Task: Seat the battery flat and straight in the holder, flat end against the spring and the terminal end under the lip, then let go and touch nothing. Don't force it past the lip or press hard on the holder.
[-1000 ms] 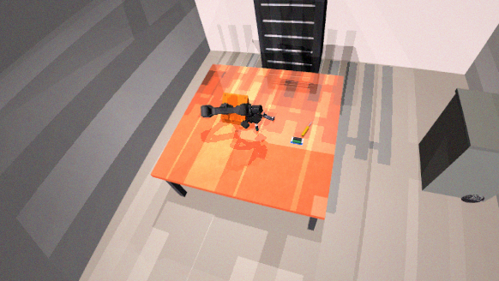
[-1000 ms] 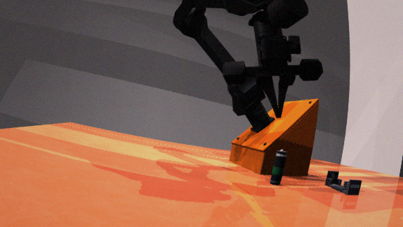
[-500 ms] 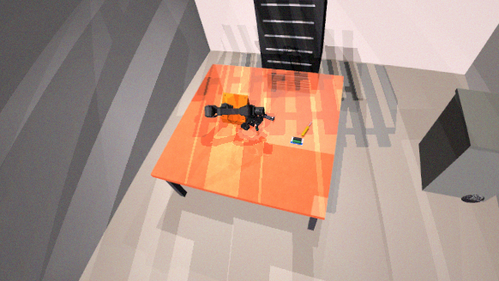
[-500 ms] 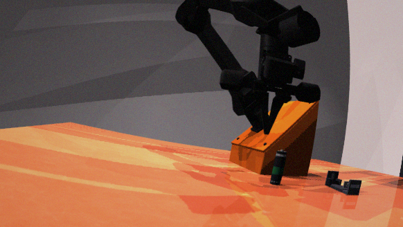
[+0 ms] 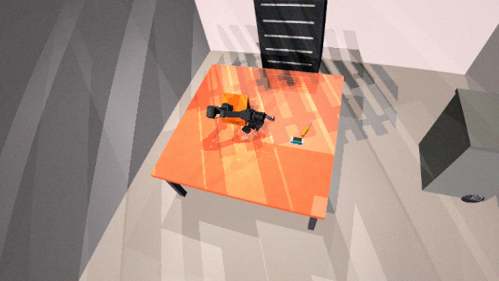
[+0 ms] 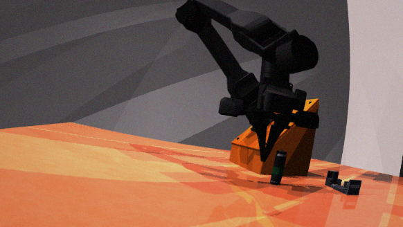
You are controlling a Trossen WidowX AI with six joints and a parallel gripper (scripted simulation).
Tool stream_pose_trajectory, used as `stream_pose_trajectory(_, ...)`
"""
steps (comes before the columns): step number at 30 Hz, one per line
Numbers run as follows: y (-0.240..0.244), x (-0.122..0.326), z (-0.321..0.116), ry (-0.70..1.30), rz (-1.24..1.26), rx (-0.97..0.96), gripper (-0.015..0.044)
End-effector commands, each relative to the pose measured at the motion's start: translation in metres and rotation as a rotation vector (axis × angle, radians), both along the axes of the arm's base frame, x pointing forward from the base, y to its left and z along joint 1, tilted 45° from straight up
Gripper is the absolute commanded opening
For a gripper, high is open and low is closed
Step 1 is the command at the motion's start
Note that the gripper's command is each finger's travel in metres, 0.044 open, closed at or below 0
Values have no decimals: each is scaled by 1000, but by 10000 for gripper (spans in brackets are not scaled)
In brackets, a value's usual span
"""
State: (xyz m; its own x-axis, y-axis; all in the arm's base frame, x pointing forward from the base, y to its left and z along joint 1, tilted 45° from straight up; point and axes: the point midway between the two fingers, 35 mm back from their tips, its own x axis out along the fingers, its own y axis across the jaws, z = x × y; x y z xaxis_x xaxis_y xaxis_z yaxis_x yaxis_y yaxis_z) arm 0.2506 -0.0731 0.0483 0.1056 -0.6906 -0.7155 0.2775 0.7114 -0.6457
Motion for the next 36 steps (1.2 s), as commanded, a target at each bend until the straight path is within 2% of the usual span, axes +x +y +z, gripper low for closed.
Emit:
stream_pose_trajectory(1, 4, 3, -3, -8, -2, -2, 0)
stream_pose_trajectory(36, 41, 17, -38, -8, -2, -2, 0)
